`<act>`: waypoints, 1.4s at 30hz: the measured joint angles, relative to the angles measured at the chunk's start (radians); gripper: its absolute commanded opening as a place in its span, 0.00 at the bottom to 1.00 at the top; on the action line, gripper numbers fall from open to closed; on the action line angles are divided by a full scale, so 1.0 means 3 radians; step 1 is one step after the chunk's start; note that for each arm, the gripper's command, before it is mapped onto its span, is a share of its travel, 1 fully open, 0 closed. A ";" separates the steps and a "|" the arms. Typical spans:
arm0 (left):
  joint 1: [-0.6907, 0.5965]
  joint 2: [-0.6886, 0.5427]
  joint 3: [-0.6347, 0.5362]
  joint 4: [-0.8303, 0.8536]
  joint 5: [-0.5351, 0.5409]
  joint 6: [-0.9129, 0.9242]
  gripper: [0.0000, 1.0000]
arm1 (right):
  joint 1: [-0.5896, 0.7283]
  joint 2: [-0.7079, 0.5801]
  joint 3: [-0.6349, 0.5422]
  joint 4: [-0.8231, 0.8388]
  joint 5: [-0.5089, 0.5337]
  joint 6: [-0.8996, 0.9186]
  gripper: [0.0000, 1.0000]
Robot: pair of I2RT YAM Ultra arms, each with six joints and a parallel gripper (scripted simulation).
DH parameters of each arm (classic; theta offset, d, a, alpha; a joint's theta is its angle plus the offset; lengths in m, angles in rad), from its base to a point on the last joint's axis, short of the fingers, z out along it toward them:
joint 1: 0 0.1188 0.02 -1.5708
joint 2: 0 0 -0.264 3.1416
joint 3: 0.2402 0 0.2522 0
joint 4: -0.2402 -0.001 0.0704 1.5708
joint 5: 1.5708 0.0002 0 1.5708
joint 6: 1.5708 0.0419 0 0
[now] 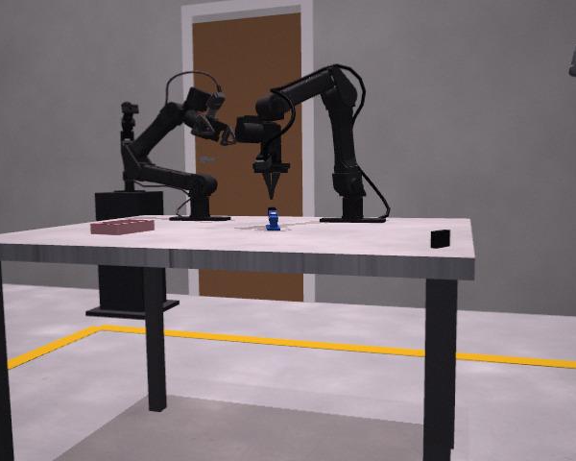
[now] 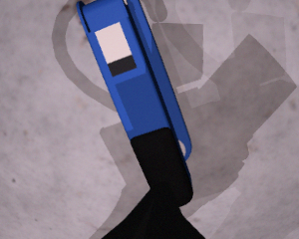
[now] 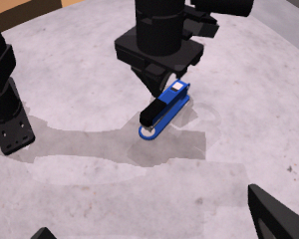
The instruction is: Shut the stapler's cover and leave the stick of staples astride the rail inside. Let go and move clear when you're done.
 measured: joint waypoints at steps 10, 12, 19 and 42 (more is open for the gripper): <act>0.0000 0.0000 0.0000 -0.0045 0.0000 0.0000 0.00 | 0.0000 0.0000 0.0000 0.0000 0.0000 0.0000 1.00; 0.0000 -0.0001 0.0000 -0.0046 0.0000 0.0000 0.11 | 0.0000 0.0000 0.0000 0.0000 0.0000 0.0000 1.00; -0.0005 -0.0071 -0.0043 0.0098 -0.0072 0.0271 0.91 | -0.0004 0.0031 0.0001 0.0151 -0.0001 0.0053 1.00; 0.0062 -0.1141 -0.0881 0.0753 -0.0085 0.1575 1.00 | -0.1333 0.1108 0.0195 0.1512 -0.0298 0.0168 1.00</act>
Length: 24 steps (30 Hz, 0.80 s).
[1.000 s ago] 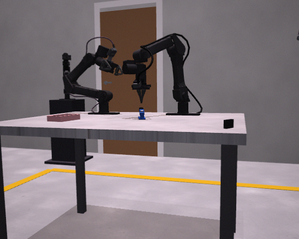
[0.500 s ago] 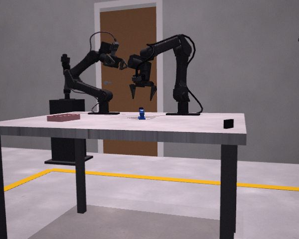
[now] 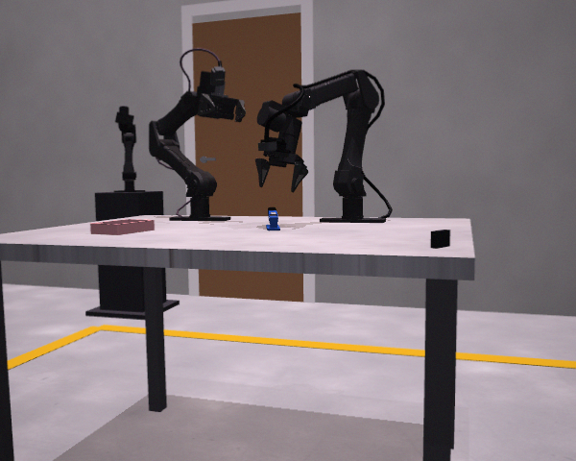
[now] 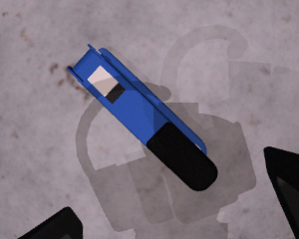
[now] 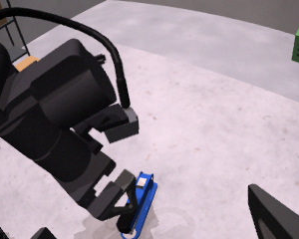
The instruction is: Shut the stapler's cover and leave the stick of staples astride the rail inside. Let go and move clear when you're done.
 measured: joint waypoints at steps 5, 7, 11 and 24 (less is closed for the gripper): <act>0.0048 -0.0182 -0.0134 0.0098 0.0039 0.0237 1.00 | -0.0657 0.0304 0.0070 0.0383 -0.0173 -0.0001 1.00; 0.0071 -0.0252 -0.0179 0.0131 0.0058 0.0328 1.00 | -0.0941 0.0448 0.0095 0.0553 -0.0253 0.0000 1.00; 0.0114 -0.0355 -0.0251 0.0184 0.0094 0.0465 1.00 | -0.1537 0.0743 0.0151 0.0905 -0.0421 0.0001 1.00; 0.0151 -0.0420 -0.0308 0.0217 0.0131 0.0603 1.00 | -0.3176 0.1596 0.0343 0.1851 -0.0828 0.0057 1.00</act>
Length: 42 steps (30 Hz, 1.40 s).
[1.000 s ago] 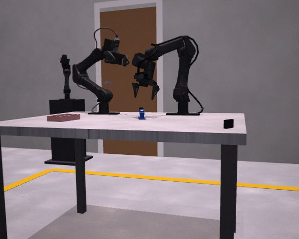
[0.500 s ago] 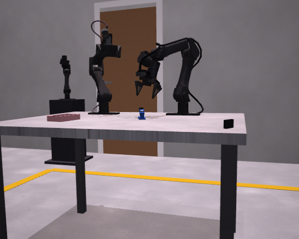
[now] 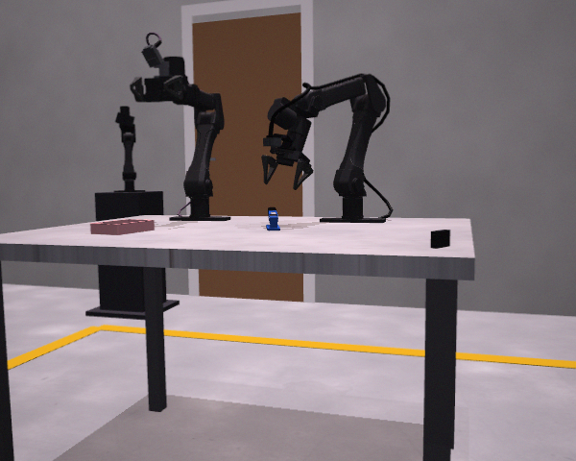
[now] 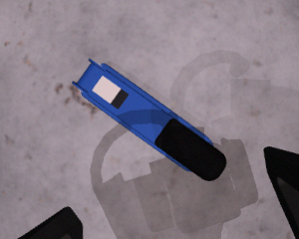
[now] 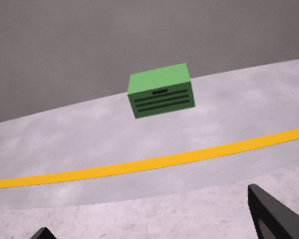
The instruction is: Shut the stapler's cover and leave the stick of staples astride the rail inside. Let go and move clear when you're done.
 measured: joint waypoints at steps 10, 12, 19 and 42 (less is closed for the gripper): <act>0.0000 0.0000 0.0000 0.0000 0.0000 0.0006 1.00 | -0.0154 0.0170 0.0057 0.0160 -0.0090 0.0032 1.00; 0.0000 0.0000 0.0000 0.0000 0.0000 0.0008 1.00 | -0.0154 0.0170 0.0064 0.0175 -0.0095 0.0032 1.00; 0.0118 -0.0237 0.0004 0.0034 -0.0268 0.0206 1.00 | -0.0154 0.0170 0.0069 0.0191 -0.0102 0.0032 1.00; 0.1727 -0.0968 0.0309 0.2050 -0.0271 0.1272 1.00 | -0.0154 0.0170 0.0069 0.0191 -0.0103 0.0032 1.00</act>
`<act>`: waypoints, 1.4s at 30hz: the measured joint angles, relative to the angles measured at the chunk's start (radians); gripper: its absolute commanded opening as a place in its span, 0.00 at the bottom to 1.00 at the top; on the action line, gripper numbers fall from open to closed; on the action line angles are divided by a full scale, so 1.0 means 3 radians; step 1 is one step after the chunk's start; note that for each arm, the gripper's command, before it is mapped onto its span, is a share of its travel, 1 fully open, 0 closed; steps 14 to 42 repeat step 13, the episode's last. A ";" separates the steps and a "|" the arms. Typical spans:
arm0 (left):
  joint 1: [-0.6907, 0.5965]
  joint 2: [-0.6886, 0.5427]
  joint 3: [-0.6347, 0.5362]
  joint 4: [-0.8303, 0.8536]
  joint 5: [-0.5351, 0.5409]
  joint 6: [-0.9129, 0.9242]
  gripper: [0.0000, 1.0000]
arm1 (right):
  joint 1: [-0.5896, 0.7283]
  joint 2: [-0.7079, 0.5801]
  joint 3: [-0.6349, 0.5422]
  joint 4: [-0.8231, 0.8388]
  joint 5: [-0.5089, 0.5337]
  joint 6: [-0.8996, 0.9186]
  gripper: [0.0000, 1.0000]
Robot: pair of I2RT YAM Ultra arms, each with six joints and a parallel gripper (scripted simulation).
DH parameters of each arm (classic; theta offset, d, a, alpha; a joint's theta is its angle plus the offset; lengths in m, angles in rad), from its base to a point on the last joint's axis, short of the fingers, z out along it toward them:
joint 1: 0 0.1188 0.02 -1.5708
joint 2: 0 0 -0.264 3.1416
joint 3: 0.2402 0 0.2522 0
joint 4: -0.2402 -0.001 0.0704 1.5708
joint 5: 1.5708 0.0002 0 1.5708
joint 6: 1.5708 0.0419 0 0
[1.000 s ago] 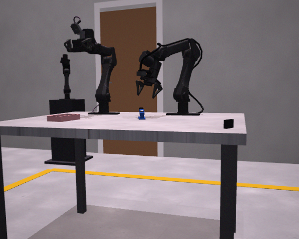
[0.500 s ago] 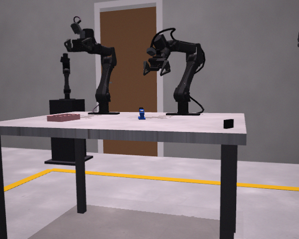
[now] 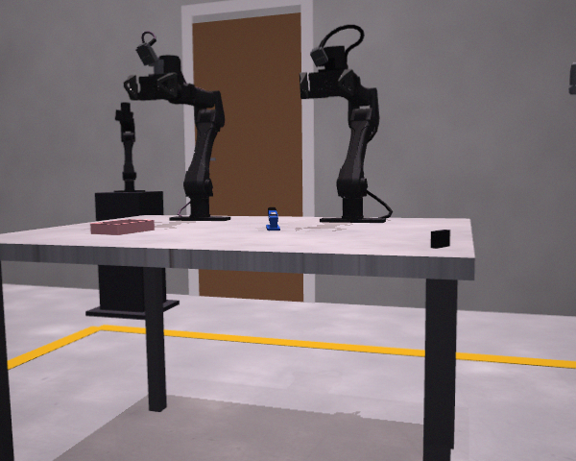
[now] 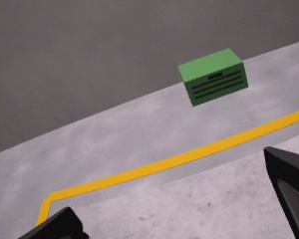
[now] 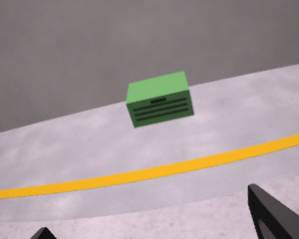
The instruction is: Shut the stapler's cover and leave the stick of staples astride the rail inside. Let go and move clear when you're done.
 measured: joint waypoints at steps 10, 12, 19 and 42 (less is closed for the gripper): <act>0.0322 0.0345 0.0058 0.0718 0.0196 0.0027 1.00 | 0.0000 0.0000 0.0000 0.0000 0.0000 0.0000 1.00; 0.0332 0.0367 0.0071 0.0754 0.0200 0.0027 1.00 | 0.0000 0.0000 0.0000 0.0000 0.0000 0.0000 1.00; 0.0332 0.0371 0.0074 0.0765 0.0201 0.0027 1.00 | 0.0000 0.0000 0.0000 0.0000 0.0000 0.0000 1.00; 0.0332 0.0371 0.0074 0.0765 0.0201 0.0027 1.00 | 0.0000 0.0000 0.0000 0.0000 0.0000 0.0000 1.00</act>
